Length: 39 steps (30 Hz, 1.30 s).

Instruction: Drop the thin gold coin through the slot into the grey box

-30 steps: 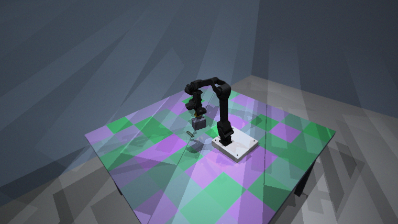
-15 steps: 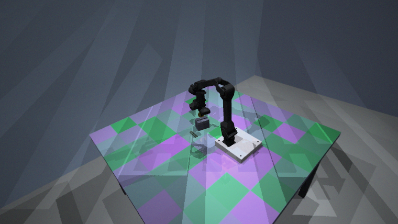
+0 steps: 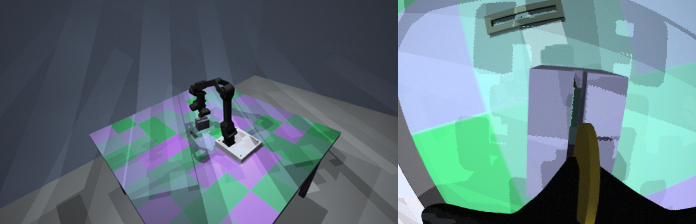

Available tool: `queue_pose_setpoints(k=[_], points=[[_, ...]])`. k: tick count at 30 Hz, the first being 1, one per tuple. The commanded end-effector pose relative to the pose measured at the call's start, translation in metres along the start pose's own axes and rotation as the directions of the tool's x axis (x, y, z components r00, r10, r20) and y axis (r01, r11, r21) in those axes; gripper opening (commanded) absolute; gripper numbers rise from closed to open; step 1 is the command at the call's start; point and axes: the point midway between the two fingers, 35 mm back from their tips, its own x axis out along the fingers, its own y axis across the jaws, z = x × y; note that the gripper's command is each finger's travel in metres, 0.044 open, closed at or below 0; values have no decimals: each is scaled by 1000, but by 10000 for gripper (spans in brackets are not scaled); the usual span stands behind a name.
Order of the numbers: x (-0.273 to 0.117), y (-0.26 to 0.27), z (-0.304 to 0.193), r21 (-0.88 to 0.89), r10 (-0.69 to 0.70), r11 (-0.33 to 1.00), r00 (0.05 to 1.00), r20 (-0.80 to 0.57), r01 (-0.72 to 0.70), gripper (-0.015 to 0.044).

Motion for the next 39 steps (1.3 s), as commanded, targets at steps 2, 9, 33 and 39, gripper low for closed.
queue_pose_setpoints(k=[2, 9, 33, 39], points=[[3, 1, 0, -8, 2, 1000, 1000, -1, -2, 0], [7, 0, 0, -6, 2, 1000, 1000, -1, -2, 0], [11, 0, 0, -1, 1, 1000, 1000, 0, -1, 161], [8, 0, 0, -1, 1, 1000, 1000, 0, -1, 213]])
